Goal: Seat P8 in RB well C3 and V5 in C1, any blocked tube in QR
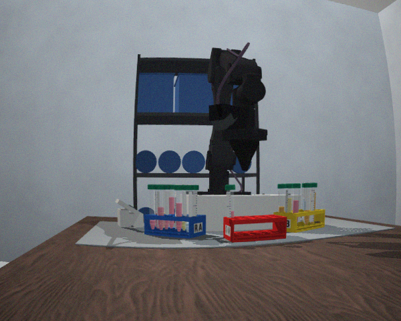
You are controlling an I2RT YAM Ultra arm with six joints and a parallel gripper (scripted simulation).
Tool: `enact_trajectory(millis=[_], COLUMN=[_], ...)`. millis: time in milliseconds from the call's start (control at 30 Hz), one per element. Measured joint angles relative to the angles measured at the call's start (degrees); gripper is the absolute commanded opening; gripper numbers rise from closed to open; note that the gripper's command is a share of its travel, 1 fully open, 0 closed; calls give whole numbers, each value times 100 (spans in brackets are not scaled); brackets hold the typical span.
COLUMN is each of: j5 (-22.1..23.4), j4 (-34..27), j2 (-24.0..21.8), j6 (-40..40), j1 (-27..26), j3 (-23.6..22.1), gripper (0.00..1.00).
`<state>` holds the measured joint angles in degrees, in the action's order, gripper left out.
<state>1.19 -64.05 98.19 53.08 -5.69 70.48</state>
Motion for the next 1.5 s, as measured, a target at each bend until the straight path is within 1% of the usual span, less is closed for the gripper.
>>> enact_trajectory(millis=[433,567,867,1500], j5=[0,0,0,0], j4=[0,2,2,2], j2=[0,0,0,0], j6=[2081,2459,2708,2730], j1=[0,0,0,0], j3=[0,0,0,0], gripper=[0,0,0,0])
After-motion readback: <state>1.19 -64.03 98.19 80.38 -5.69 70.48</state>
